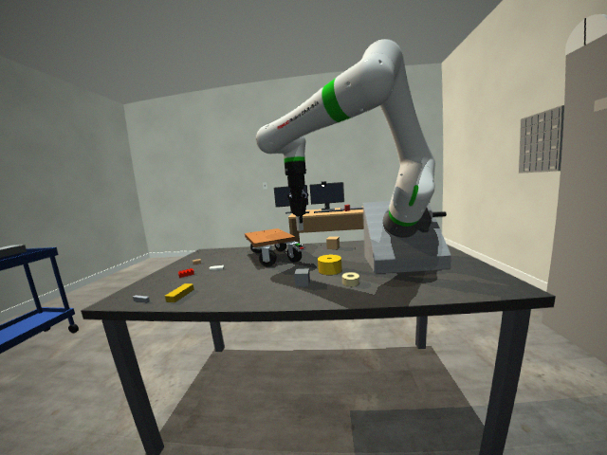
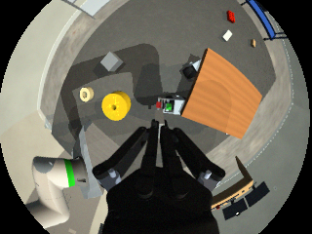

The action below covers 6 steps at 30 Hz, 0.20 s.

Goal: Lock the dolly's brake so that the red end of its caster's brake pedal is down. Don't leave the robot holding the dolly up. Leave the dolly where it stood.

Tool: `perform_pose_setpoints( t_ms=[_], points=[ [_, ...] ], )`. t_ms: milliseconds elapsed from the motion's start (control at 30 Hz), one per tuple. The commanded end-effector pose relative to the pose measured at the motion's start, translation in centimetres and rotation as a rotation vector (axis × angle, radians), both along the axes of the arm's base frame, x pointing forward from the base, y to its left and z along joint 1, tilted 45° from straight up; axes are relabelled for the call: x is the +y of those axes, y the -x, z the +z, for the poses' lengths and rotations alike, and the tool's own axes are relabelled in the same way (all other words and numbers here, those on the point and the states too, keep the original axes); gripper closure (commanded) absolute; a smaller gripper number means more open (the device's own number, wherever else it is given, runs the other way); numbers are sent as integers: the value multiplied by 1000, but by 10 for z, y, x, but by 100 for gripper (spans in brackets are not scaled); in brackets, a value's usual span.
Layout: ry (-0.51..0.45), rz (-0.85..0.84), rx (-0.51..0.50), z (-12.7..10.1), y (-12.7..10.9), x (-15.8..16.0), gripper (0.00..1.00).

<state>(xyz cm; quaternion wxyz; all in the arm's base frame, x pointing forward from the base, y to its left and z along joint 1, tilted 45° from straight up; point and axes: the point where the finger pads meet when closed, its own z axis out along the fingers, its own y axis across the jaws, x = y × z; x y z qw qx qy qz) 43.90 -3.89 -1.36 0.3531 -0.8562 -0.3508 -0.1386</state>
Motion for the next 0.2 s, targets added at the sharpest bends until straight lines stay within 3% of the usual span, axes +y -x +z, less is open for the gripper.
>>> perform_pose_setpoints(
  t_ms=[0, 167],
  points=[
    [0, 0, 0, 0, 0, 0, 100],
    [0, 0, 0, 0, 0, 0, 100]
  ],
)
